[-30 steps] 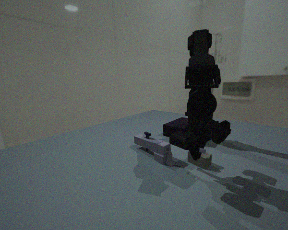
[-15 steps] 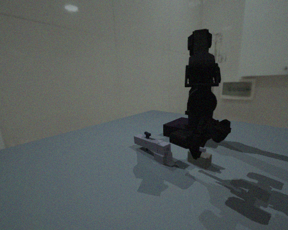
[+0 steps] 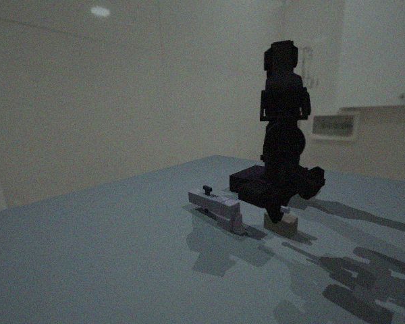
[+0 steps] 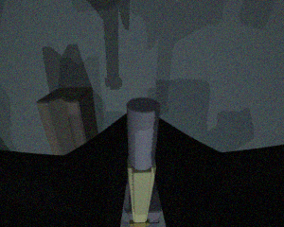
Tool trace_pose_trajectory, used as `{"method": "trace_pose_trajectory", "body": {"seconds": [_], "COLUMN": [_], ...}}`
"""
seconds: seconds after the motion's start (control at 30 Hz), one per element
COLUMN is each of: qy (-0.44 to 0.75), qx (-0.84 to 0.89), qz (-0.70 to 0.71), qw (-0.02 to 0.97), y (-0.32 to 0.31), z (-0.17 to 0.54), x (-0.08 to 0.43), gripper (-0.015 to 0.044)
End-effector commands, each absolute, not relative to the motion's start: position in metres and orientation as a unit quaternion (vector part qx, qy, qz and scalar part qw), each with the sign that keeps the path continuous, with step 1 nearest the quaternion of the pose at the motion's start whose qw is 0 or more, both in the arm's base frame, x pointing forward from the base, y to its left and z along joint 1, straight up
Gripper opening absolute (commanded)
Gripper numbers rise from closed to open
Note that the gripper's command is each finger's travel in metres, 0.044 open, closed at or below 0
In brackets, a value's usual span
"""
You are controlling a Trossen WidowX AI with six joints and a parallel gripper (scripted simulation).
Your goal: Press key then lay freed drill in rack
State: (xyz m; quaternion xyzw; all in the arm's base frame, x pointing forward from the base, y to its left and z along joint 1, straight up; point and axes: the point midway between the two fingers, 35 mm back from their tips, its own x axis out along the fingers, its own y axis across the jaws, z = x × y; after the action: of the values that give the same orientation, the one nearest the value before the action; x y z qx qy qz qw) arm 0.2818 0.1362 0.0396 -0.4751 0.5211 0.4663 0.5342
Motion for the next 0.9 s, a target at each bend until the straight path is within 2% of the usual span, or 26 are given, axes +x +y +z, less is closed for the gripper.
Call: {"method": "trace_pose_trajectory", "body": {"seconds": [0.0,0.87], "qy": [0.518,0.518], "qx": [-0.476,-0.476], "qz": [0.467,0.467], "qw": [0.536,0.536], "y": [0.1375,0.1389], "z": [0.0423,0.0466], "x": [0.2834,0.2852], "gripper": [0.0000,0.0000]}}
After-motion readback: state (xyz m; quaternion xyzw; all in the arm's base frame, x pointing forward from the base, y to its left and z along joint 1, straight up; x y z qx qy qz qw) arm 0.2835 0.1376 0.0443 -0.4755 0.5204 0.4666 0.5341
